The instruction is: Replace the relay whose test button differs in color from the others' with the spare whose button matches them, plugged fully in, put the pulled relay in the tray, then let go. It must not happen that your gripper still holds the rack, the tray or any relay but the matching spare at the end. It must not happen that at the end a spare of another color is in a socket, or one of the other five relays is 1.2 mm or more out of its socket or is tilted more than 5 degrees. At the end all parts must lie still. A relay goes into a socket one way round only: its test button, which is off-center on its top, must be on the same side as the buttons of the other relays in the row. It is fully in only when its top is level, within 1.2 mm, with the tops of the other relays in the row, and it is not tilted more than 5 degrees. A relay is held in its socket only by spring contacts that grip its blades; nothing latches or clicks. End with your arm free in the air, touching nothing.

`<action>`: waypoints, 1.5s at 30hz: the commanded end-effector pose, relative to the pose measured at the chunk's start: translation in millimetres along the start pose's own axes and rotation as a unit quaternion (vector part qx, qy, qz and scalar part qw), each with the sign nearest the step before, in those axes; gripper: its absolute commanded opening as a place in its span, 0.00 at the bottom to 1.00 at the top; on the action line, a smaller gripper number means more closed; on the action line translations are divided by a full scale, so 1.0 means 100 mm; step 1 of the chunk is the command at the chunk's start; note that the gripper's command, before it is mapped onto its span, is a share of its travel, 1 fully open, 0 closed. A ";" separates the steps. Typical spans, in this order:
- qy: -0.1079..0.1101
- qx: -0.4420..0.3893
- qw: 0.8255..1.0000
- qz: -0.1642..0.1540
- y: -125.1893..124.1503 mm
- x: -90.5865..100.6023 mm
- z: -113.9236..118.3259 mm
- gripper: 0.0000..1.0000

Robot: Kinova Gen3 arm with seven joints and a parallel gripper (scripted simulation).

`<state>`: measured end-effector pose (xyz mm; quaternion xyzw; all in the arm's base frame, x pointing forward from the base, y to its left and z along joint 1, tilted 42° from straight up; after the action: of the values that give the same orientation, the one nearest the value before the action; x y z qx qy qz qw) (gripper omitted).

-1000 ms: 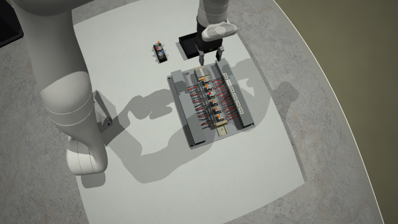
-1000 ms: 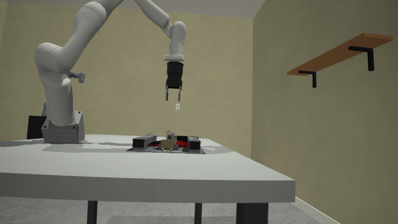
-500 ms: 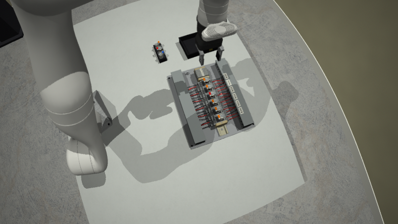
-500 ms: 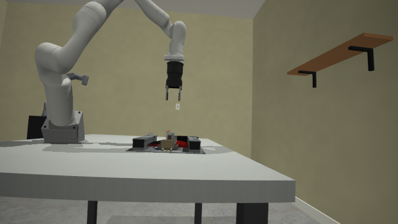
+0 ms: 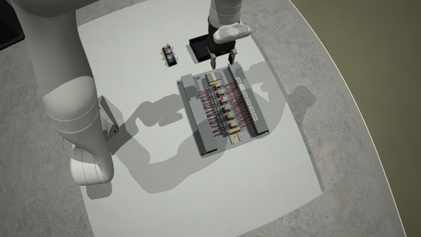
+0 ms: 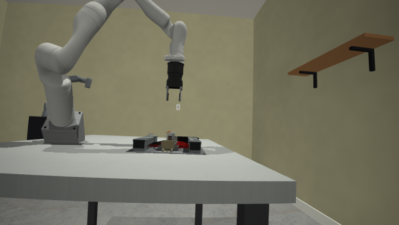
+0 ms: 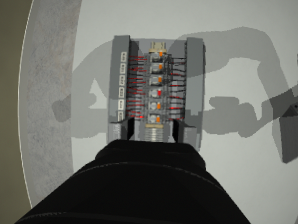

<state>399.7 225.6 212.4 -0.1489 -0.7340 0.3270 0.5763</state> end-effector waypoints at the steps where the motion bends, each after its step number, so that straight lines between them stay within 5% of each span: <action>1: -0.001 0.000 1.000 0.000 0.00 0.01 0.00 1.00; 19: -0.001 0.000 1.000 0.000 0.00 0.01 0.00 1.00; 45: -0.002 0.001 1.000 -0.001 -0.44 -0.78 0.05 1.00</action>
<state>424.1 155.5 183.7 -0.1414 -0.7371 0.3313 0.5718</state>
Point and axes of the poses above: the point where the finger pads meet when closed, its own x axis back along the fingers, its own z axis across the jaws, y = z × x, the point moved 5 cm from there along x, back along the fingers, and after that the axes turned 7 degrees about x, right-handed, at the moved point
